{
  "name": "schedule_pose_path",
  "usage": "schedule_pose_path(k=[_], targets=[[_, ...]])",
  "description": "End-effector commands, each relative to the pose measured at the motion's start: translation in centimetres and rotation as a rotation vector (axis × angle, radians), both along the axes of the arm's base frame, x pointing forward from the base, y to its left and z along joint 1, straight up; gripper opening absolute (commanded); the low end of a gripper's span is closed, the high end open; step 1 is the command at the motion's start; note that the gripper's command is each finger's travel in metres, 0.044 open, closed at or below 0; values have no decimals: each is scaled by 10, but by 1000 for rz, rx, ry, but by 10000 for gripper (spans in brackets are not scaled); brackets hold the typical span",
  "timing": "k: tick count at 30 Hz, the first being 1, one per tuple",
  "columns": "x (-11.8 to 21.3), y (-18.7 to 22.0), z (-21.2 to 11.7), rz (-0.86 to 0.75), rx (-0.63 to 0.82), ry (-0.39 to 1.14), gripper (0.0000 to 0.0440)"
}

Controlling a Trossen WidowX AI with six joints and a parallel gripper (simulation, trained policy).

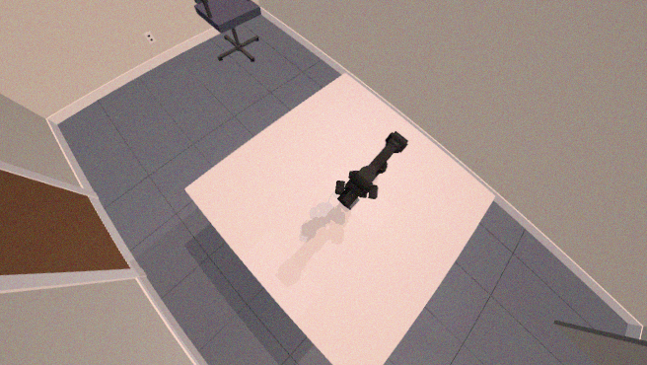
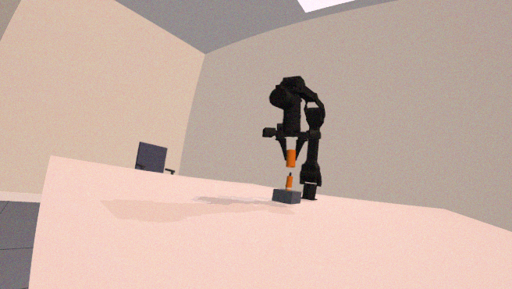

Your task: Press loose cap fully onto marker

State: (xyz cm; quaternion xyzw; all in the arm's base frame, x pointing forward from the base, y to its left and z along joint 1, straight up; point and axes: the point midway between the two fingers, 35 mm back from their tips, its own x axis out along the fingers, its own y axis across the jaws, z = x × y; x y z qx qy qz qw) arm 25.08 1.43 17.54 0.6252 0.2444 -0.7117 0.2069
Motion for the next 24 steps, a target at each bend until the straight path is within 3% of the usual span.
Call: schedule_pose_path(k=[1, 24], targets=[[-3, 1, -2, -8, 3, -6, 0], [-10, 2, -47, 1, 13, 36, 0]])
